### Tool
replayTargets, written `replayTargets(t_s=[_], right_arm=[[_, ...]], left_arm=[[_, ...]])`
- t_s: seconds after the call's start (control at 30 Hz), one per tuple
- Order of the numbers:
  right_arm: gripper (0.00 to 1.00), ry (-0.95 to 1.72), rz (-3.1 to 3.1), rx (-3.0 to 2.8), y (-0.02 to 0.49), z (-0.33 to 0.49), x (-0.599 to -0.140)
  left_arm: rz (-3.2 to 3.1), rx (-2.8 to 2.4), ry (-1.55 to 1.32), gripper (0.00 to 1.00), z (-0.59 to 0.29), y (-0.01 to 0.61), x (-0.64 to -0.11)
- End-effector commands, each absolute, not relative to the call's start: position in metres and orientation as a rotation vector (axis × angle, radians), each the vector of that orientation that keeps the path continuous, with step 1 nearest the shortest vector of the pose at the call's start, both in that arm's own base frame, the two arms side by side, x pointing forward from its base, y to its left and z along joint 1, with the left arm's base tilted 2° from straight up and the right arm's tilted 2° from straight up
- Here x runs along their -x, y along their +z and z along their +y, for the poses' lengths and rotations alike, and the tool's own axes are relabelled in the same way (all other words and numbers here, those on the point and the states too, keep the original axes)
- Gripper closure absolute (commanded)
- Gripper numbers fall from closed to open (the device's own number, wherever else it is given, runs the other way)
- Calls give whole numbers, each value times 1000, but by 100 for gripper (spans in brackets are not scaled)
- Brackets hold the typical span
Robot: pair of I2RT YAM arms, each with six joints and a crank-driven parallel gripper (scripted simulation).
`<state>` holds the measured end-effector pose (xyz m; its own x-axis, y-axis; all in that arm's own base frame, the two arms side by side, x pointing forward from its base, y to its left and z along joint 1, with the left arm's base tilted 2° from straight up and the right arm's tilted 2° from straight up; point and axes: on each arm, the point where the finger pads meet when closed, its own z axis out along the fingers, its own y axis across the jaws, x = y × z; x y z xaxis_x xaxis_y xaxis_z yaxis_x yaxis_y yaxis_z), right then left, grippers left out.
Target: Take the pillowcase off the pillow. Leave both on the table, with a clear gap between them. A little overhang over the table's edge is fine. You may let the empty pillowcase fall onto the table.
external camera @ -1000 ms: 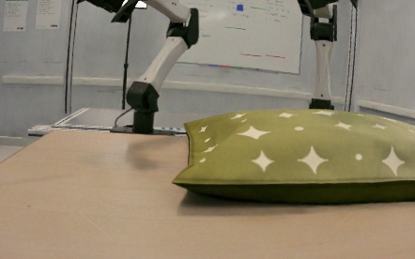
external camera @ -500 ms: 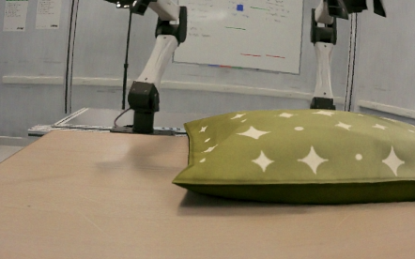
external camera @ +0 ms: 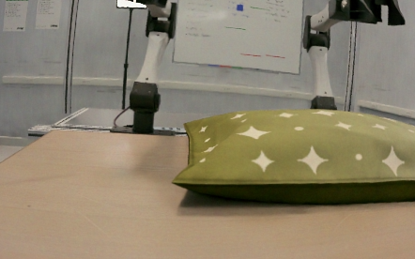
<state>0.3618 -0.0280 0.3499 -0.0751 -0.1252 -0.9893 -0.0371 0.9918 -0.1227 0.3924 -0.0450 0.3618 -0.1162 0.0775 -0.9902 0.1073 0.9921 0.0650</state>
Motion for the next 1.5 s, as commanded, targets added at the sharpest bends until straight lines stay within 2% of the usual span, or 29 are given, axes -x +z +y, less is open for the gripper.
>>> replayTargets(t_s=[0.0,0.3,0.4,0.53,0.57,1.1,1.17,1.27,1.47], right_arm=[[0,-61,1561,-35,362,-25,-376],[0,-6,1550,-46,359,-3,-386],[0,-10,1503,-26,384,-3,-380],[0,-22,1527,-4,376,-4,-383],[59,-22,1527,-3,376,-4,-384],[59,-2,1510,-10,388,-3,-378],[59,-1,1616,21,358,-1,-384],[59,6,1652,32,351,0,-384],[59,71,1908,103,303,8,-375]], left_arm=[[1528,-55,-64,0,-28,385,-390],[1521,16,-22,0,1,368,-384],[1556,11,-17,0,1,358,-388],[1560,6,16,0,3,362,-379],[1568,4,15,0,3,361,-379],[1541,4,16,0,2,376,-380],[1541,4,15,0,2,376,-380],[1541,4,15,0,2,376,-380],[1541,4,15,0,2,376,-380]])
